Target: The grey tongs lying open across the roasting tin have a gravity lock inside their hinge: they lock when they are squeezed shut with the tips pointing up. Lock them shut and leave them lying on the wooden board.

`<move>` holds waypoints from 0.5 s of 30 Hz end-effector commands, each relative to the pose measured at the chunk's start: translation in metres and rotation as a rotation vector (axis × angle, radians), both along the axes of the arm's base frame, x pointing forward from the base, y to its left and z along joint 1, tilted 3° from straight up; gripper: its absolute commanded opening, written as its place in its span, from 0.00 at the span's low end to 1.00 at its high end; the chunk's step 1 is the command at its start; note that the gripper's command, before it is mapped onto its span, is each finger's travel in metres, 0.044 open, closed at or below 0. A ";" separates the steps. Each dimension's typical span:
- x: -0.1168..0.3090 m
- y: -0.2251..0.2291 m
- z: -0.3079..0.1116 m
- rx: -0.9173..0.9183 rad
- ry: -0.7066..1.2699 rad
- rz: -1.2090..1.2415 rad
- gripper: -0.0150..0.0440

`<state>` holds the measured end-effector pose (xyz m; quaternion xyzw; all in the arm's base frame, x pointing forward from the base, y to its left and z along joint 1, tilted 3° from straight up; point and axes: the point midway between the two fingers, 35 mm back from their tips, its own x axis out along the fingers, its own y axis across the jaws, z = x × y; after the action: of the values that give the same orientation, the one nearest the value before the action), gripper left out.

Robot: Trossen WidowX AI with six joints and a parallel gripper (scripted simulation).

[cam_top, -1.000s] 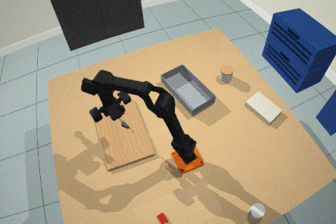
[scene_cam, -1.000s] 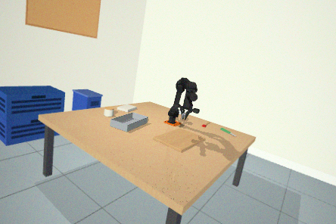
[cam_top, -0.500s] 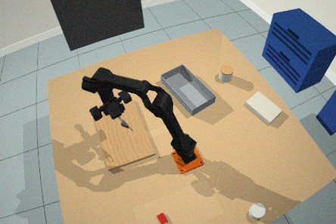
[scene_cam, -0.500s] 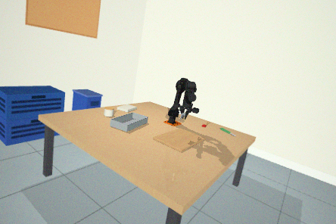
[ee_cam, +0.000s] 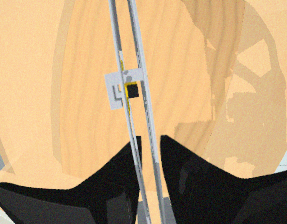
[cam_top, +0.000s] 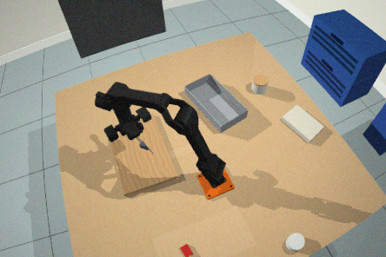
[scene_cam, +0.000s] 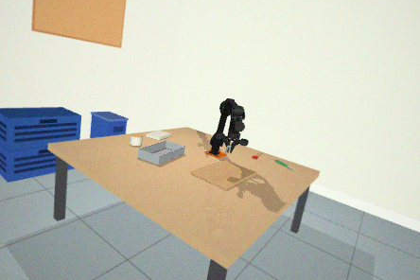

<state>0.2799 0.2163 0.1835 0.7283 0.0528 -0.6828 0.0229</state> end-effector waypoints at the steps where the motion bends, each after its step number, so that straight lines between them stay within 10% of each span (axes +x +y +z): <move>1: 0.001 0.001 -0.006 0.003 0.001 -0.005 0.00; 15: 0.004 0.003 -0.029 0.002 0.000 -0.004 0.00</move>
<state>0.2829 0.2187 0.1591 0.7282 0.0527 -0.6830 0.0230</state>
